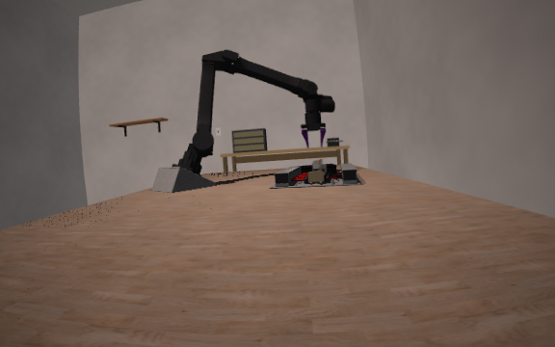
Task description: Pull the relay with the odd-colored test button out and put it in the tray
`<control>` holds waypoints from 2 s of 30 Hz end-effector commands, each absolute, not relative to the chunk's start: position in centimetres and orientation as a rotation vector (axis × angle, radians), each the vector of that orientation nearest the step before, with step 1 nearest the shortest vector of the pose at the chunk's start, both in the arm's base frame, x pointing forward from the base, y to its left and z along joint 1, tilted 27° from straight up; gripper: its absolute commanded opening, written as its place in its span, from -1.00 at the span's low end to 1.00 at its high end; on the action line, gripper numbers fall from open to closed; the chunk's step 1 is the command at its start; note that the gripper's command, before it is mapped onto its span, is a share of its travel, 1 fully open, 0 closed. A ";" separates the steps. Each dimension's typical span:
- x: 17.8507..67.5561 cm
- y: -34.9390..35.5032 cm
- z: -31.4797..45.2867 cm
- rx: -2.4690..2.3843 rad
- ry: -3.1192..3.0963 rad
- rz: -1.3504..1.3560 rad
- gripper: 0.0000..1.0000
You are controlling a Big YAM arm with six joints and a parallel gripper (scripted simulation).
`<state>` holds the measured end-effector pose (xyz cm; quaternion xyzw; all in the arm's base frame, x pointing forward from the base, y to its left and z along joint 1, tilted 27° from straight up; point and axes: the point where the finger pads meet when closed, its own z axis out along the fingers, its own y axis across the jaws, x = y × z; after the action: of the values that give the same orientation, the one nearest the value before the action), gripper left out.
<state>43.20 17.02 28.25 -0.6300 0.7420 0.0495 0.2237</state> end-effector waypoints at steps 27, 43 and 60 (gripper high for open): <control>42.9 16.4 30.8 -1.763 2.023 0.132 0.17; 42.9 16.3 30.8 -1.759 2.024 0.130 0.17; 42.9 16.3 30.9 -1.759 2.024 0.130 0.17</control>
<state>42.55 16.18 30.55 -0.6334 0.7399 0.0497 0.2208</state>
